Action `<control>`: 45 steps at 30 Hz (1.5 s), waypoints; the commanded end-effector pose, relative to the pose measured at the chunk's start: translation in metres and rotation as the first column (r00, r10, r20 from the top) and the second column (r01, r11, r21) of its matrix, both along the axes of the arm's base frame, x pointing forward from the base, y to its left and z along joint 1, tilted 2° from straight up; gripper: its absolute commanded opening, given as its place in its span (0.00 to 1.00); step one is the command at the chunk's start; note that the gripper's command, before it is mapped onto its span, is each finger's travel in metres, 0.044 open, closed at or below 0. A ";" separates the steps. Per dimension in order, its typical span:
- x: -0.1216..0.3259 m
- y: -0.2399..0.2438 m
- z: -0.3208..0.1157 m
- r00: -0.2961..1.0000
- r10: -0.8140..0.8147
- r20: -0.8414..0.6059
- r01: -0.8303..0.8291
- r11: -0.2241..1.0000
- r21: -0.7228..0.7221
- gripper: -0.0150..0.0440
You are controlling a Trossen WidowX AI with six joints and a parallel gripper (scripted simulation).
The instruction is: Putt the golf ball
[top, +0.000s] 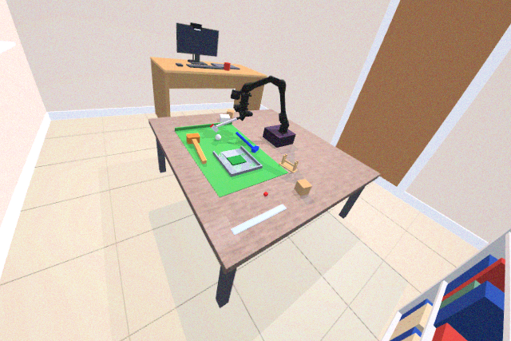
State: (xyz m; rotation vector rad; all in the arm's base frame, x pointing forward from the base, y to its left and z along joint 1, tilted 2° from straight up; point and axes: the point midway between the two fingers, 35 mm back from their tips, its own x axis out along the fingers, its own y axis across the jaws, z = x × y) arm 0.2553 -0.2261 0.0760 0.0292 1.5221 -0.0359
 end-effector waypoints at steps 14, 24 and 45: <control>0.002 -0.001 -0.027 1.000 -0.004 0.002 0.004 1.000 -0.003 0.25; 0.002 0.000 -0.041 1.000 -0.004 0.002 0.004 1.000 -0.003 0.25; 0.001 -0.031 -0.040 1.000 -0.004 0.002 0.004 1.000 -0.005 0.25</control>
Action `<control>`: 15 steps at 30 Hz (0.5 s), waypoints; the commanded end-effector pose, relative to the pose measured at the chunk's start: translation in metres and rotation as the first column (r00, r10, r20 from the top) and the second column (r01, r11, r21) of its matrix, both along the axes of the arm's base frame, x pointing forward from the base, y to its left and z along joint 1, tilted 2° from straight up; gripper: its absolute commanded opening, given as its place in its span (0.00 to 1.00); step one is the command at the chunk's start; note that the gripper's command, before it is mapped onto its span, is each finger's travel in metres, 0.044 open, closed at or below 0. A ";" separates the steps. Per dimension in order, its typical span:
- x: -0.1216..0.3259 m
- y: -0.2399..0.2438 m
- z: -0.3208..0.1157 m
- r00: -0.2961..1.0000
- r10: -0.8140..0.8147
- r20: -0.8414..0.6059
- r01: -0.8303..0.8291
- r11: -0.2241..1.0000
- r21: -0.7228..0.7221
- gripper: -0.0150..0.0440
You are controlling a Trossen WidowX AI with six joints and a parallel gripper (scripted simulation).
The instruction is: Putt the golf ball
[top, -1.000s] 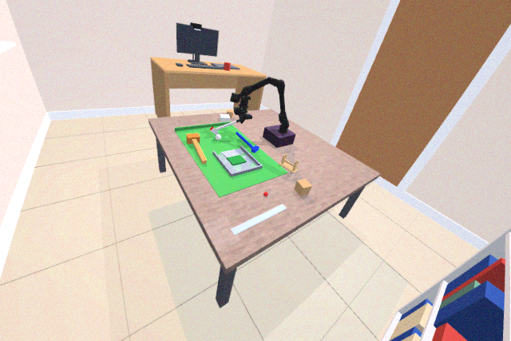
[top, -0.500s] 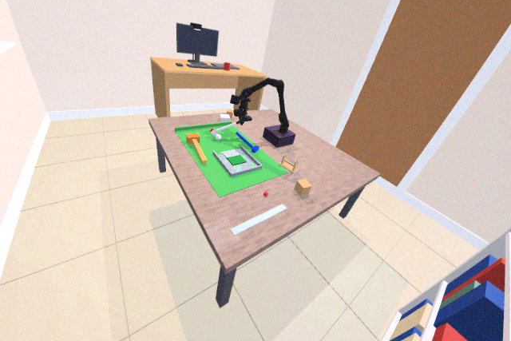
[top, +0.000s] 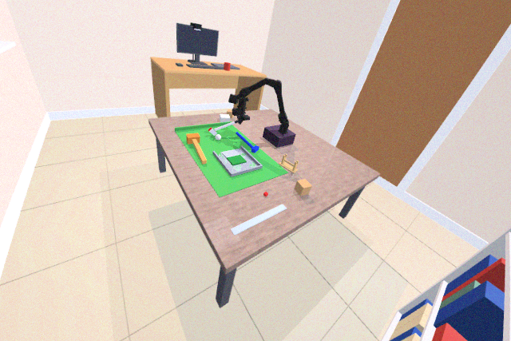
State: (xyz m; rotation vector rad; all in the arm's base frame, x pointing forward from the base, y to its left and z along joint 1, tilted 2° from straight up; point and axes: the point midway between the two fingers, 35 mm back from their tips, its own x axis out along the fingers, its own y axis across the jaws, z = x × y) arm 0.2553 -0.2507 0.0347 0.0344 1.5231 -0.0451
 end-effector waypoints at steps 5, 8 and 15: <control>0.000 -0.002 0.000 1.000 -0.001 0.000 0.001 1.000 0.000 0.25; 0.005 0.018 0.001 1.000 0.000 0.001 0.000 1.000 0.001 0.25; 0.010 0.115 0.001 1.000 0.004 0.004 -0.004 1.000 0.007 0.25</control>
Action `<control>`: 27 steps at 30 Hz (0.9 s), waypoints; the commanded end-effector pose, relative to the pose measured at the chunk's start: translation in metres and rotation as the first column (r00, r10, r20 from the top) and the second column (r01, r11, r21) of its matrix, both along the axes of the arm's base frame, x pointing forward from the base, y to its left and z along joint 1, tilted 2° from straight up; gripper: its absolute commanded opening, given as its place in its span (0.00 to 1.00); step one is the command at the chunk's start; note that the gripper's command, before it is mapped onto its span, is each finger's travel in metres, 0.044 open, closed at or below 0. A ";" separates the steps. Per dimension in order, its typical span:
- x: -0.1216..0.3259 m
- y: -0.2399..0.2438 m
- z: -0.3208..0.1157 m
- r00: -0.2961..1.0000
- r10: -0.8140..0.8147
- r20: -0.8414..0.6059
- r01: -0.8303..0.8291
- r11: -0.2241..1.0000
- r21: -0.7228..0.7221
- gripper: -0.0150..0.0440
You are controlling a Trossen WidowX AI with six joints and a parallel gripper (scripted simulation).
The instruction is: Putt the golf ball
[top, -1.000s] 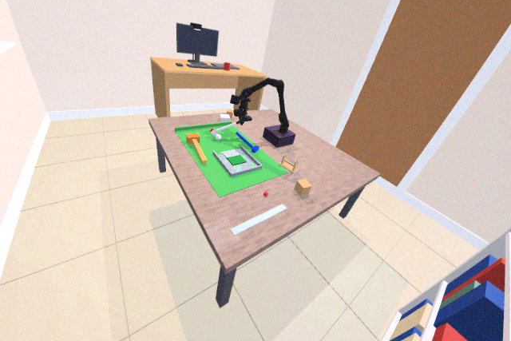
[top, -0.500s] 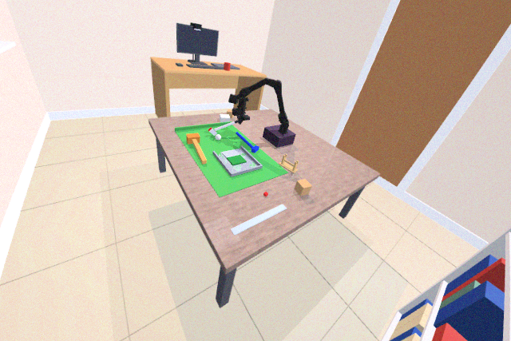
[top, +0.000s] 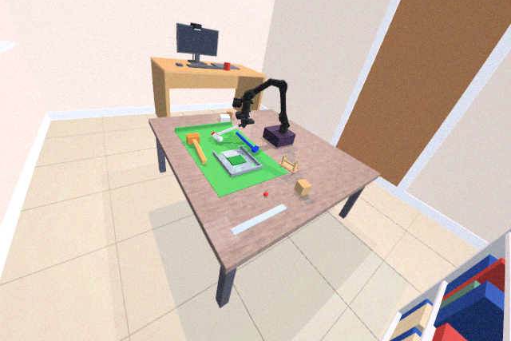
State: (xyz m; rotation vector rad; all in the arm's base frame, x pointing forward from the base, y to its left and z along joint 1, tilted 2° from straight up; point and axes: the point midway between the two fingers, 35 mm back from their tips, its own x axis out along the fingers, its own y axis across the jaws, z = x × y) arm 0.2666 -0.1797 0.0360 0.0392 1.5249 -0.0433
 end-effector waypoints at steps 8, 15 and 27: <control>-0.004 0.062 0.002 1.000 0.007 0.006 -0.007 1.000 0.004 0.25; -0.005 0.061 0.037 1.000 0.007 0.006 -0.007 1.000 0.004 0.25; -0.006 0.061 0.051 1.000 0.010 0.009 -0.010 1.000 0.004 0.25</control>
